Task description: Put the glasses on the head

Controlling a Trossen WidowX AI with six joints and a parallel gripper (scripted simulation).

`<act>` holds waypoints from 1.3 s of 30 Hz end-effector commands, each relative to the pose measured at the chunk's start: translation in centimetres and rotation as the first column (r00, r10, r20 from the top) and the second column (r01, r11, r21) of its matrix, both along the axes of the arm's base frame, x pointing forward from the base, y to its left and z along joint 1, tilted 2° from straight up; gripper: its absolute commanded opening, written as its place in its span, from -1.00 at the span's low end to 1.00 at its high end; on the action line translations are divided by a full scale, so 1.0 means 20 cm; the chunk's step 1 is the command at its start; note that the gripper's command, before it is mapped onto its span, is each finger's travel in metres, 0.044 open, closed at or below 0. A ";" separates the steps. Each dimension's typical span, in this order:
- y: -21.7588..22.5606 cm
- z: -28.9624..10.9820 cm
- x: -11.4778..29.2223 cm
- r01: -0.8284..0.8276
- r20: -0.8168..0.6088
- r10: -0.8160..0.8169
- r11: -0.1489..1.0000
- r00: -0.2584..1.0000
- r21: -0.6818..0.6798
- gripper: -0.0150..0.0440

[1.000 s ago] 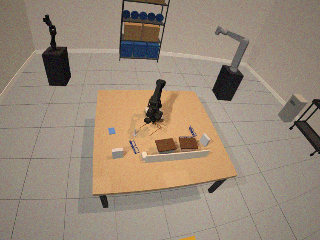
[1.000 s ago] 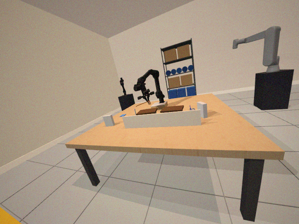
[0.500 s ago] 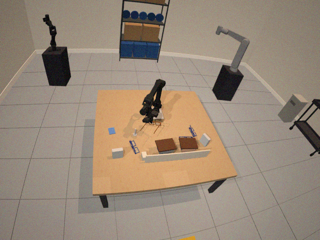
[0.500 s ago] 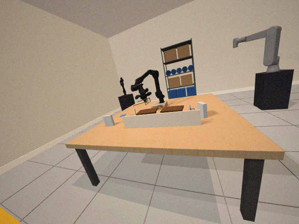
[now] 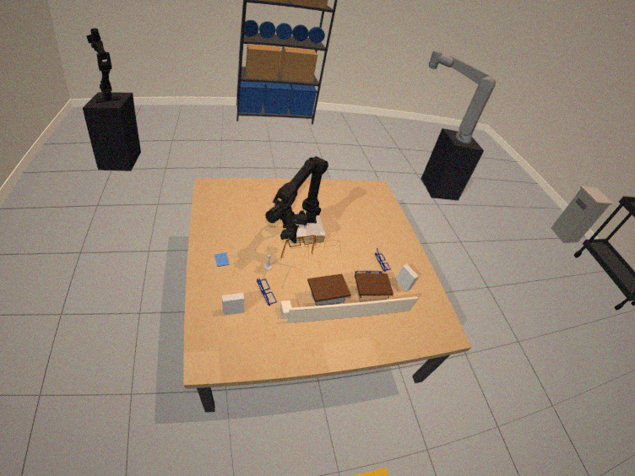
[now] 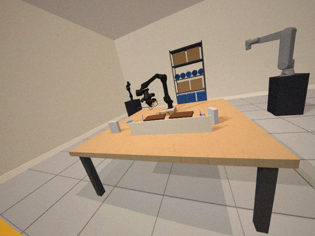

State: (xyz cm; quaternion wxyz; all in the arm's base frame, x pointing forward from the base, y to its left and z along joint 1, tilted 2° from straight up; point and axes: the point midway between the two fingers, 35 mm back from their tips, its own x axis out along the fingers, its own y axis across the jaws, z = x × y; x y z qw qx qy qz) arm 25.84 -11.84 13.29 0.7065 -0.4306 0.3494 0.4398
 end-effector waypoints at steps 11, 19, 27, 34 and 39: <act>-0.15 0.07 -0.02 -0.232 0.234 0.262 0.961 0.936 -0.150 -0.49; -0.24 0.11 -0.05 -0.324 0.334 0.414 0.899 0.847 -0.294 -0.49; -0.32 0.15 -0.09 -0.369 0.386 0.548 0.815 0.742 -0.447 -0.49; -0.31 0.14 -0.09 -0.366 0.373 0.523 0.833 0.766 -0.415 -0.49; -0.31 0.14 -0.09 -0.366 0.373 0.523 0.833 0.766 -0.415 -0.49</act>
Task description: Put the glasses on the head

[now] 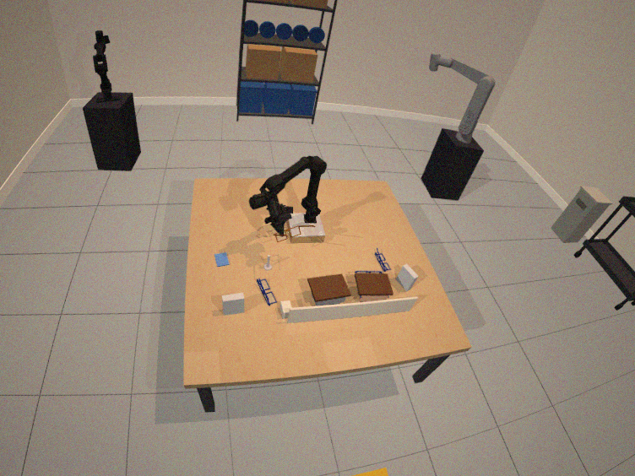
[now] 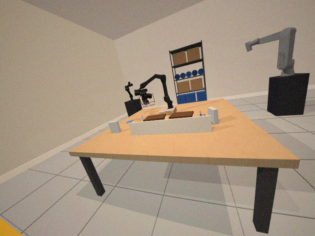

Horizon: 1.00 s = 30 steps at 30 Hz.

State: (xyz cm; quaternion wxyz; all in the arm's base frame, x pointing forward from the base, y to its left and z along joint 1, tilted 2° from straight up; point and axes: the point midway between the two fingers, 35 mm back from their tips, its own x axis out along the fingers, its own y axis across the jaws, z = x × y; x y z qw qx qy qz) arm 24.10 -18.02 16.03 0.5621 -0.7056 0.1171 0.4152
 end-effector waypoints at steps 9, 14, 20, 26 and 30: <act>0.00 0.00 0.00 0.004 -0.004 -0.004 1.000 1.000 0.004 -0.49; 0.00 0.00 0.00 0.004 -0.004 -0.004 1.000 1.000 0.004 -0.49; 0.00 0.00 0.00 0.004 -0.004 -0.004 1.000 1.000 0.004 -0.49; 0.03 -0.02 0.01 0.006 -0.039 -0.005 1.000 0.999 0.013 -0.49; 0.09 -0.05 0.03 0.013 -0.117 -0.009 1.000 0.993 0.028 -0.49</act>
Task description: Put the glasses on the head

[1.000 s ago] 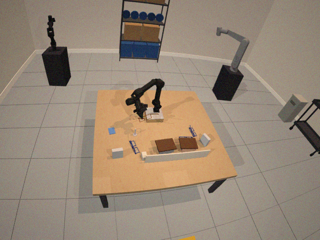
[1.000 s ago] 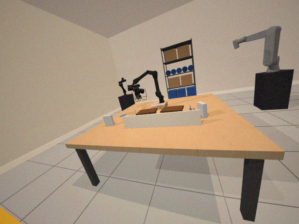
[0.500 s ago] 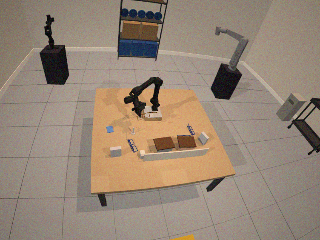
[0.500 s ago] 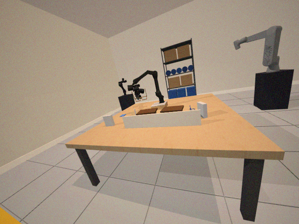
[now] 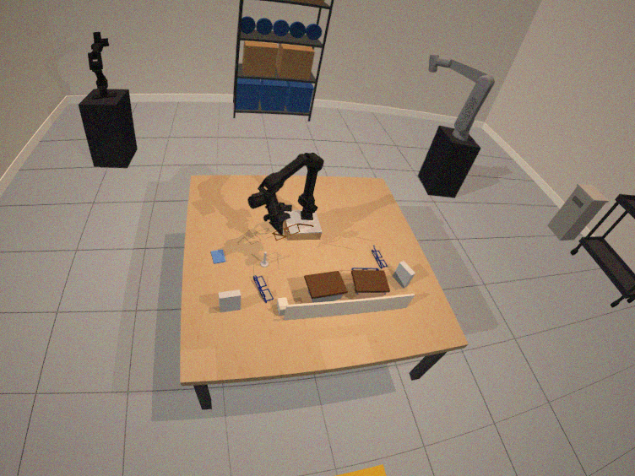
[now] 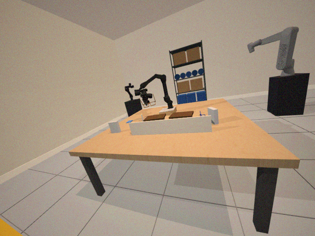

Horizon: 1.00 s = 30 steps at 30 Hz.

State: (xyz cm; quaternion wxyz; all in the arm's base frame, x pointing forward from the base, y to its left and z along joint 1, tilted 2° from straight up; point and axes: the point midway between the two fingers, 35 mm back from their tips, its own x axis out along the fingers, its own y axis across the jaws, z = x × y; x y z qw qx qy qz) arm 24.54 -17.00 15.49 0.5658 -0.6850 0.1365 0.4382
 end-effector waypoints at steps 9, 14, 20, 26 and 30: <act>0.19 -0.09 0.04 0.029 -0.226 -0.025 0.999 0.974 0.014 -0.49; 0.27 -0.12 0.05 0.048 -0.314 -0.047 0.999 0.948 -0.006 -0.49; 0.35 -0.16 0.06 0.072 -0.405 -0.086 0.996 0.910 -0.049 -0.49; 0.43 -0.18 0.06 0.096 -0.474 -0.137 0.989 0.870 -0.110 -0.49; 0.48 -0.20 0.05 0.111 -0.508 -0.178 0.981 0.843 -0.159 -0.49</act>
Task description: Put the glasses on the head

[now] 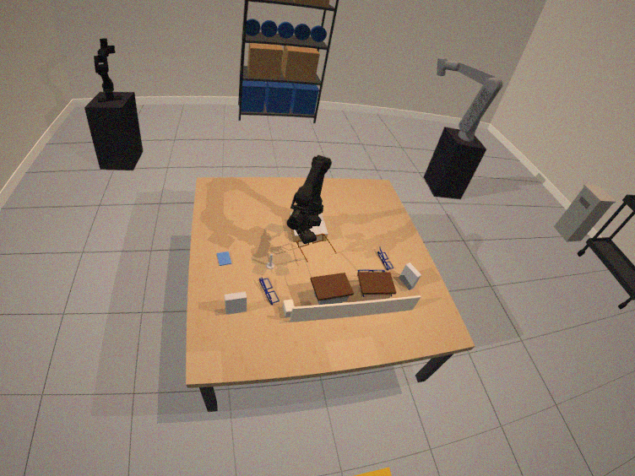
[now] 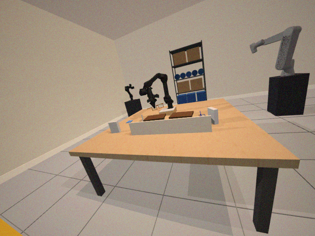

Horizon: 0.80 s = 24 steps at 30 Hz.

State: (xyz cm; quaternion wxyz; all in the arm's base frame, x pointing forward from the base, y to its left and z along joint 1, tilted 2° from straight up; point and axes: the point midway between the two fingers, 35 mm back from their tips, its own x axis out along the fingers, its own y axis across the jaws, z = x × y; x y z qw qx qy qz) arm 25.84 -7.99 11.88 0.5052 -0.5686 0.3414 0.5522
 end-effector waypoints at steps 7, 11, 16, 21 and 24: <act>0.11 -0.03 -0.02 0.050 -0.093 -0.061 0.992 0.994 -0.120 -0.49; 0.15 -0.04 -0.02 0.069 -0.112 -0.090 0.982 0.990 -0.178 -0.49; 0.16 -0.06 -0.02 0.077 -0.108 -0.102 0.974 0.989 -0.213 -0.49; 0.16 -0.08 -0.02 0.079 -0.098 -0.101 0.975 0.990 -0.209 -0.49; 0.16 -0.10 -0.02 0.079 -0.095 -0.099 0.978 0.991 -0.193 -0.49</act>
